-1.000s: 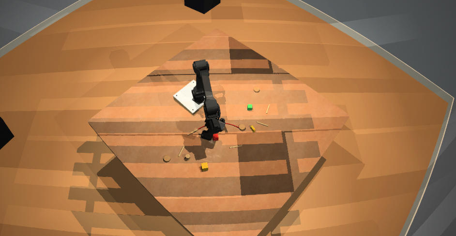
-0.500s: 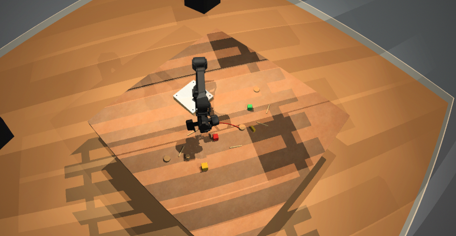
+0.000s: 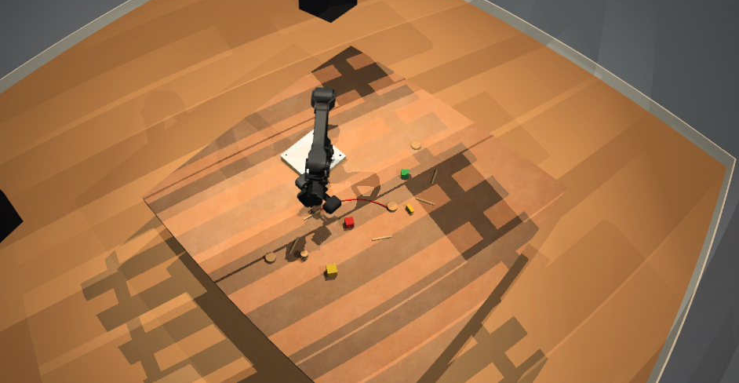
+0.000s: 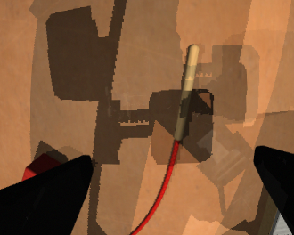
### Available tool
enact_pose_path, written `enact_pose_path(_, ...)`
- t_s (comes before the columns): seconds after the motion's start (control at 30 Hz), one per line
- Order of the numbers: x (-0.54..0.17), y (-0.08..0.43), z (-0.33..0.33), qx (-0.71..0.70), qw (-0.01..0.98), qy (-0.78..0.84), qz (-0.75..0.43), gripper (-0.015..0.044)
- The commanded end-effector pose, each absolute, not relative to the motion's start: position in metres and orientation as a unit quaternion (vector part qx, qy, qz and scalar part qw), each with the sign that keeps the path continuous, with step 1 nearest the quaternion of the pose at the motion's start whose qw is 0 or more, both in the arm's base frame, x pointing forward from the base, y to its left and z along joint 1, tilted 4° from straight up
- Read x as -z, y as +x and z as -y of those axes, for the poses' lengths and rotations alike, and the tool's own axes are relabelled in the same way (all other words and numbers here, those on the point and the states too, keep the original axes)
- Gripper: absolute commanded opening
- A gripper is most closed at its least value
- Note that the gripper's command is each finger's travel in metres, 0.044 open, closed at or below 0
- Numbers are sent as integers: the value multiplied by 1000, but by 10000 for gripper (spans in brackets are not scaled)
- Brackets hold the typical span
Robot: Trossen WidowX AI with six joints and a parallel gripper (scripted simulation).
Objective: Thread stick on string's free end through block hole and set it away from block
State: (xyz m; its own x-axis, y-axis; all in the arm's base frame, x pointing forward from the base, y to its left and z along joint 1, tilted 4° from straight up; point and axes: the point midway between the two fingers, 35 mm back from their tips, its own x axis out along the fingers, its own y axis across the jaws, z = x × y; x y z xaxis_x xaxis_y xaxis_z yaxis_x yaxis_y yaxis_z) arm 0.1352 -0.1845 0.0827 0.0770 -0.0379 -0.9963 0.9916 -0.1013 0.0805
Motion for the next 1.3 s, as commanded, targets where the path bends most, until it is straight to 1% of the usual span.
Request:
enact_pose_path(0.0, -80, 126, 180, 553, 440, 588, -393, 440)
enact_pose_path(0.23, -80, 126, 180, 553, 440, 588, -393, 440)
enact_pose_path(0.63, -80, 126, 180, 553, 440, 588, -393, 125)
enact_pose_path(1.27, -69, 127, 181, 553, 440, 588, -393, 122)
